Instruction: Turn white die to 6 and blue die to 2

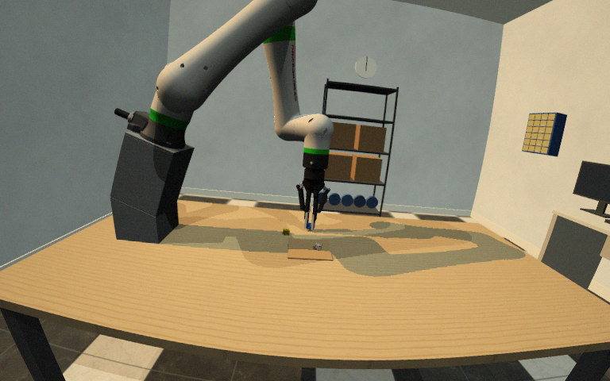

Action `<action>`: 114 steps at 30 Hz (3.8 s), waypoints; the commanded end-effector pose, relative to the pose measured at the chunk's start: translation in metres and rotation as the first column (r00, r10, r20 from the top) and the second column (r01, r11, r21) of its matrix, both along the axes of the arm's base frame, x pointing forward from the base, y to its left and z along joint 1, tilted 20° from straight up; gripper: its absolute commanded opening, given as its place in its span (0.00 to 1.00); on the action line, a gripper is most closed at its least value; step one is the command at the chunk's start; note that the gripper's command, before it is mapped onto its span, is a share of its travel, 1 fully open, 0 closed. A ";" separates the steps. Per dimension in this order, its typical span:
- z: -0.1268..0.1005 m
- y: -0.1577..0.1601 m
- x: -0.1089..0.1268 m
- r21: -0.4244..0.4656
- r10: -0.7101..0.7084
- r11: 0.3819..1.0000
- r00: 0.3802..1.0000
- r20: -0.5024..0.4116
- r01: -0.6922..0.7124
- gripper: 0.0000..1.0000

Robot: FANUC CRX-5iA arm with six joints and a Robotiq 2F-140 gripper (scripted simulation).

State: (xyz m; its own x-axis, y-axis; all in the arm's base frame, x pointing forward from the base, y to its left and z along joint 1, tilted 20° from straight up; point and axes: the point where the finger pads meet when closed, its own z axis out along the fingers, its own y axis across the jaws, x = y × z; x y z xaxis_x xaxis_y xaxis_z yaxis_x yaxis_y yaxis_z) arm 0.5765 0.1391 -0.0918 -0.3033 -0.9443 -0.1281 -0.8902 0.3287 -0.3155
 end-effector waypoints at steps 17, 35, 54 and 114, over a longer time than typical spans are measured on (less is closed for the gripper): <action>0.085 -0.002 -0.030 0.000 0.000 1.000 1.000 -0.001 0.000 0.09; 0.079 -0.091 -0.045 -0.056 0.159 0.986 0.987 -0.007 -0.159 0.09; 0.074 -0.153 -0.064 -0.100 0.274 0.957 0.962 -0.008 -0.273 0.09; -0.016 -0.153 -0.030 -0.099 0.274 0.957 0.962 -0.009 -0.273 0.09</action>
State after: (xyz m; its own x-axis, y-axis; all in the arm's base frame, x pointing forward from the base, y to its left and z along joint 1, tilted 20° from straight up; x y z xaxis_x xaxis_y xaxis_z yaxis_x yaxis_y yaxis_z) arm 0.5460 -0.0137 -0.1075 -0.0312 -0.9990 -0.0310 -0.9403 0.0398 -0.3380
